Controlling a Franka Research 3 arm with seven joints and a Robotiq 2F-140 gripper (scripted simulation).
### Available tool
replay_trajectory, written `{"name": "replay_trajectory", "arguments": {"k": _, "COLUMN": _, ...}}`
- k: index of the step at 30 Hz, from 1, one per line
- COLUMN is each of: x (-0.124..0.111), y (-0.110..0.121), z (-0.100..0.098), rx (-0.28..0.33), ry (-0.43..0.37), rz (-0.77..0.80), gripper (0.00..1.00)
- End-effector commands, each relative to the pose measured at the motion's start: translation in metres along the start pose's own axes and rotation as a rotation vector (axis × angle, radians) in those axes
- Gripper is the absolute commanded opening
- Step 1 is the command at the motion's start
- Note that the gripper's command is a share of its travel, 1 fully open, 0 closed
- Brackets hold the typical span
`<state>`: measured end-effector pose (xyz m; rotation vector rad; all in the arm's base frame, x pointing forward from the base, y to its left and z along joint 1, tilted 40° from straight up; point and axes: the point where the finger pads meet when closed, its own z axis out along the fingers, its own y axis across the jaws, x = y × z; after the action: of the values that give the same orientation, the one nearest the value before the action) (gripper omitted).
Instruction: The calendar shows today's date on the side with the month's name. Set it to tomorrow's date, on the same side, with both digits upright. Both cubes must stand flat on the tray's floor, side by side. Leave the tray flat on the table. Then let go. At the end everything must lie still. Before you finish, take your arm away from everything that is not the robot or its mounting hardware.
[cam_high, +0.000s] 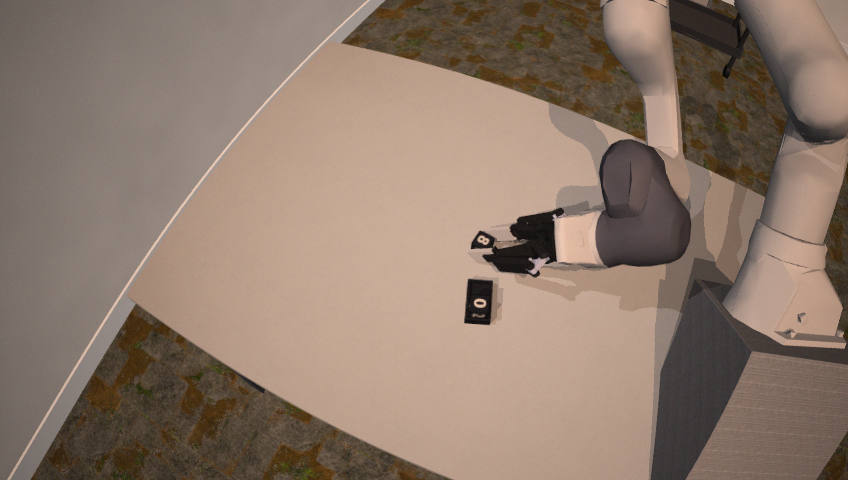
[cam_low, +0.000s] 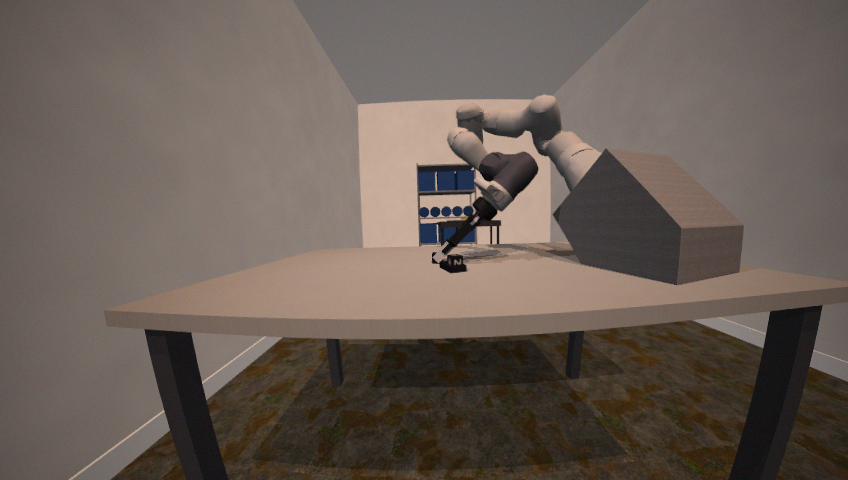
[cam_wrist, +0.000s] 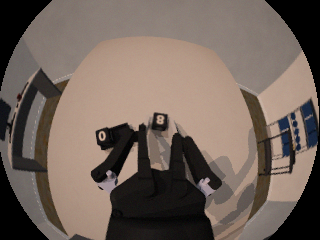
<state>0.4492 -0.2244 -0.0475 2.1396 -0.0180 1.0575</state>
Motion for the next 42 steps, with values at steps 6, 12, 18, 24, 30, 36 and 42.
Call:
{"name": "replay_trajectory", "arguments": {"k": 6, "x": 0.0007, "y": 0.0008, "z": 0.0009, "rx": -0.002, "ry": 0.004, "rz": 0.004, "gripper": 0.29}}
{"name": "replay_trajectory", "arguments": {"k": 12, "x": 0.0007, "y": 0.0008, "z": 0.0009, "rx": -0.002, "ry": 0.004, "rz": 0.004, "gripper": 0.29}}
{"name": "replay_trajectory", "arguments": {"k": 18, "x": 0.0007, "y": 0.0008, "z": 0.0009, "rx": -0.002, "ry": 0.004, "rz": 0.004, "gripper": 0.17}}
{"name": "replay_trajectory", "arguments": {"k": 24, "x": 0.0007, "y": 0.0008, "z": 0.0009, "rx": -0.002, "ry": 0.004, "rz": 0.004, "gripper": 0.17}}
{"name": "replay_trajectory", "arguments": {"k": 30, "x": 0.0007, "y": 0.0008, "z": 0.0009, "rx": -0.002, "ry": 0.004, "rz": 0.004, "gripper": 0.17}}
{"name": "replay_trajectory", "arguments": {"k": 36, "x": 0.0007, "y": 0.0008, "z": 0.0009, "rx": -0.002, "ry": 0.004, "rz": 0.004, "gripper": 0.17}}
{"name": "replay_trajectory", "arguments": {"k": 42, "x": 0.0007, "y": 0.0008, "z": 0.0009, "rx": -0.002, "ry": 0.004, "rz": 0.004, "gripper": 0.17}}
